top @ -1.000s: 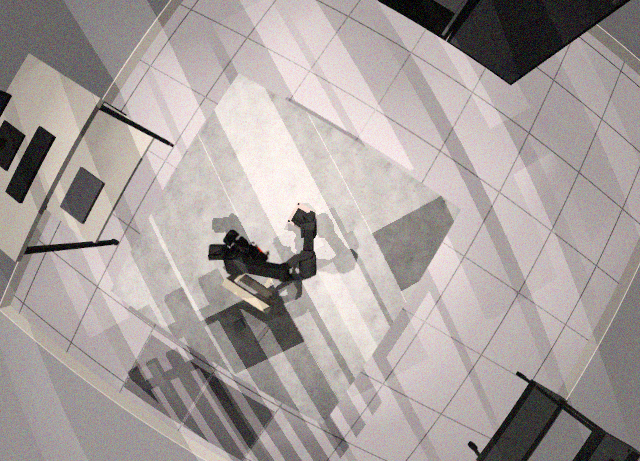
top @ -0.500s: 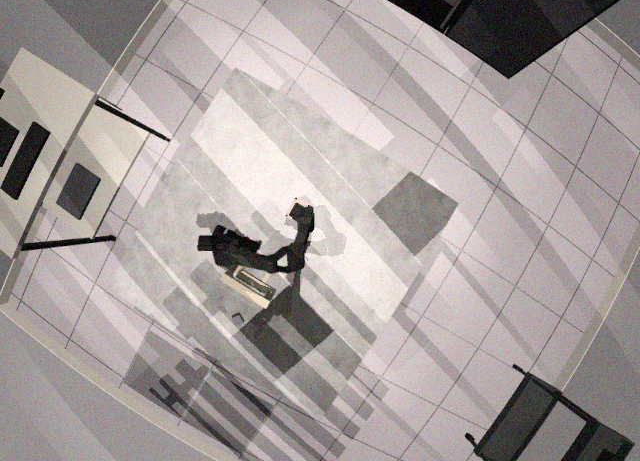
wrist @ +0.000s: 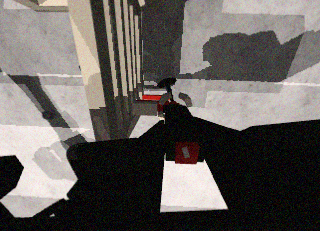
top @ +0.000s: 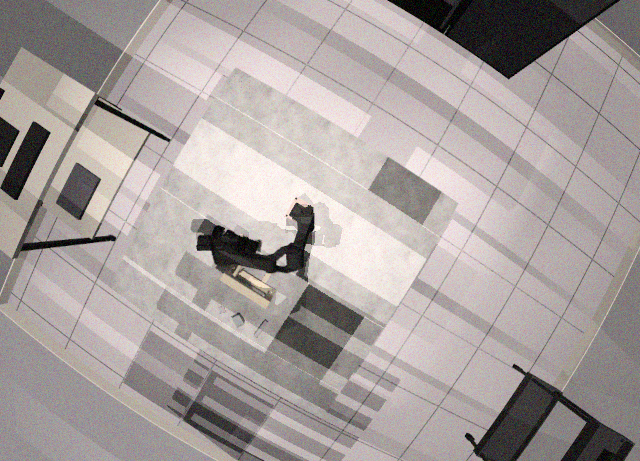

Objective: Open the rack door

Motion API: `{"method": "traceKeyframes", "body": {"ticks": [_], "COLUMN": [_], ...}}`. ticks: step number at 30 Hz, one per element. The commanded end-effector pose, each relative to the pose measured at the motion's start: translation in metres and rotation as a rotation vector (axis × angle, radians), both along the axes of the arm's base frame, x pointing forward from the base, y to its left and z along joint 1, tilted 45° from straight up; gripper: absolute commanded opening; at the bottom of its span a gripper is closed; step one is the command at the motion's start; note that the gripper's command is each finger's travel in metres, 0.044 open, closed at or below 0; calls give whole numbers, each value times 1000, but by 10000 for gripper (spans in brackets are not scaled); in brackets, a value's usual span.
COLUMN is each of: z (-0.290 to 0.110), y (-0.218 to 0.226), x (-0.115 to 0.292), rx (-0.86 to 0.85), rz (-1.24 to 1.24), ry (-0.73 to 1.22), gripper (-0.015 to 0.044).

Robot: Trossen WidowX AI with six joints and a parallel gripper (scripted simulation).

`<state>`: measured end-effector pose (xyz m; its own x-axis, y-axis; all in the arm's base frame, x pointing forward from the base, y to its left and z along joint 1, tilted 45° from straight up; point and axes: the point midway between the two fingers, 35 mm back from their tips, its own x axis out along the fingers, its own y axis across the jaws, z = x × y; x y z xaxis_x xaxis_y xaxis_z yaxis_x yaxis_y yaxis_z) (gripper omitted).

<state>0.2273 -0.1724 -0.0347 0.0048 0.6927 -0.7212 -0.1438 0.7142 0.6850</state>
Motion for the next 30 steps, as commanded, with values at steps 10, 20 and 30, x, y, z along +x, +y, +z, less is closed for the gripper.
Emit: {"method": "traceKeyframes", "body": {"ticks": [10,20,30], "z": [0,7,15], "y": [1,-7,-16], "x": [0,1,1], "rx": [0,0,-1], "rz": [13,13,13], "ry": [-6,-6,-6], "gripper": [295,295,295]}}
